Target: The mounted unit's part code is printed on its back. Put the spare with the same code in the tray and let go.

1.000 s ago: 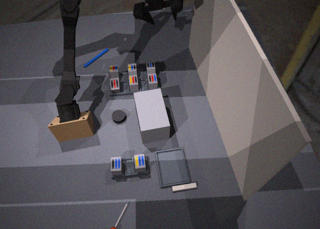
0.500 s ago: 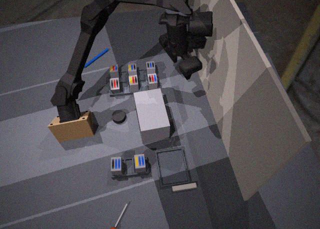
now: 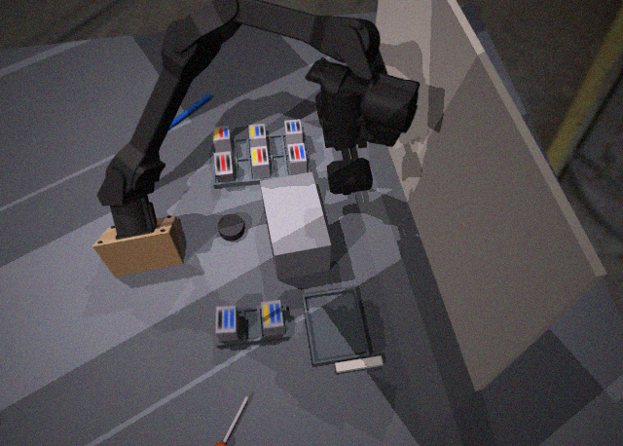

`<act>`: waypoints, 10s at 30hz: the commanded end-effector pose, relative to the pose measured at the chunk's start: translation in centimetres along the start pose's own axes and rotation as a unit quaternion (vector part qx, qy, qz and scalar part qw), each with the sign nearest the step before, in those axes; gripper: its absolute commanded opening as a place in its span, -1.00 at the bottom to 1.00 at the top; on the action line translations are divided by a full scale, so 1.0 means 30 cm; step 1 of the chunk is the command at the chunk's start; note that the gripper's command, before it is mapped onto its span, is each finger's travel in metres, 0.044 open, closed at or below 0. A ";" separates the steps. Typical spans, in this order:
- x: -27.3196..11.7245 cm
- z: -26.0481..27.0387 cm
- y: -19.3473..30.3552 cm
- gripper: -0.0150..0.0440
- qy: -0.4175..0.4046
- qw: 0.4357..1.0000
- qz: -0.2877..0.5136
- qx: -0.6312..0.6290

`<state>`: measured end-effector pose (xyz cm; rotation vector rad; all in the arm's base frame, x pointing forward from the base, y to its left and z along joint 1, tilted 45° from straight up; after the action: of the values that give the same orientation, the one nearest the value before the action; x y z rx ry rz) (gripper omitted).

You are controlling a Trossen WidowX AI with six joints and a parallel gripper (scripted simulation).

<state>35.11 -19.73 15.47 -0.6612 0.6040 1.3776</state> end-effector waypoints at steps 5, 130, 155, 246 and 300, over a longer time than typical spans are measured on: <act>-0.006 -0.002 0.003 1.00 0.000 1.000 -0.002 0.005; 0.556 -0.502 0.805 -0.49 0.020 0.693 0.024 0.721; 0.187 -0.514 0.783 -0.49 0.018 0.688 0.024 0.725; 0.146 -0.634 0.161 -0.49 0.016 0.692 0.021 0.721; 0.282 -0.641 0.154 -0.49 0.016 0.692 0.020 0.721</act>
<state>31.34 -27.90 -3.92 0.6274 1.4580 0.5446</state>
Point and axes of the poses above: the point midway between the two fingers, 35 mm back from their tips, its own x axis out along the fingers, its own z axis across the jaws, y = z × x, the point moved 9 cm from there along -x, back along the fingers, and after that the axes turned 7 degrees about -x, right-handed, at the moved point
